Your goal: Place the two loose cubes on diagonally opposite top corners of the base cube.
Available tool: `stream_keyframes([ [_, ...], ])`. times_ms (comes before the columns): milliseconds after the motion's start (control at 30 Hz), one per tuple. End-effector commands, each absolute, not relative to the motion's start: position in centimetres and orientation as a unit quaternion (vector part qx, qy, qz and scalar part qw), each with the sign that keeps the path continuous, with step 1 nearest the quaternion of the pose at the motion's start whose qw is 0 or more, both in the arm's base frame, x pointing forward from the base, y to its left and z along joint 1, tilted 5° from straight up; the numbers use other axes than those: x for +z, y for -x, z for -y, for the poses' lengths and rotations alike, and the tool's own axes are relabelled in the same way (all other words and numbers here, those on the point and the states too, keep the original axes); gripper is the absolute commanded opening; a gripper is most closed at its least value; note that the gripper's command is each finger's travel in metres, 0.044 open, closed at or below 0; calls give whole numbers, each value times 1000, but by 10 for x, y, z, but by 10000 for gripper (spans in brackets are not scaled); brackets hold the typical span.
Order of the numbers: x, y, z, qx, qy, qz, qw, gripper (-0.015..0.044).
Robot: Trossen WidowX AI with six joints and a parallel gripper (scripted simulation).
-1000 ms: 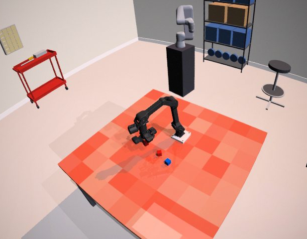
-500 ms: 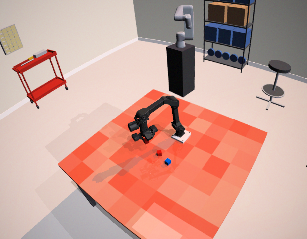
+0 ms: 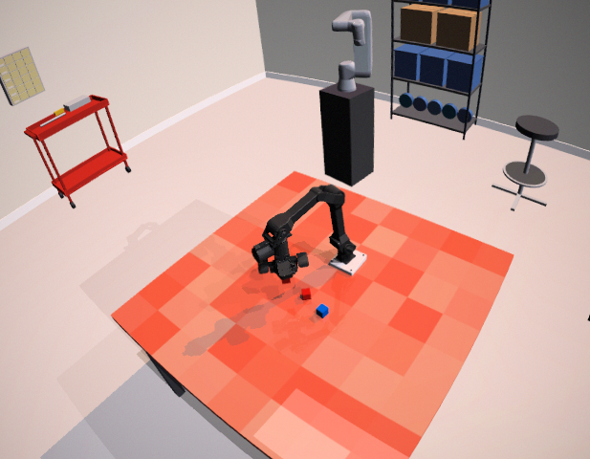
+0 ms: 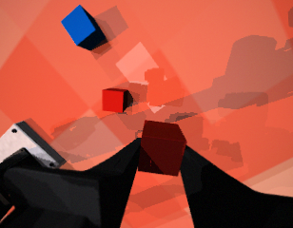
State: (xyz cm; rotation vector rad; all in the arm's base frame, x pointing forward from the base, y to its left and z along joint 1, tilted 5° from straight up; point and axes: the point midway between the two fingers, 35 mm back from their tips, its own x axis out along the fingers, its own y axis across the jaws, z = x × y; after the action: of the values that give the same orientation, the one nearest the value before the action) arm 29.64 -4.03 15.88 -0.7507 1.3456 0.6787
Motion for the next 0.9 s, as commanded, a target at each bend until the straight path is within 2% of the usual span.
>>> stream_keyframes([
  [0, 156, -297, 32, 273, 303, -611, 679, 105],
  [867, 141, -299, -32, 58, 57, -668, 740, 105],
])
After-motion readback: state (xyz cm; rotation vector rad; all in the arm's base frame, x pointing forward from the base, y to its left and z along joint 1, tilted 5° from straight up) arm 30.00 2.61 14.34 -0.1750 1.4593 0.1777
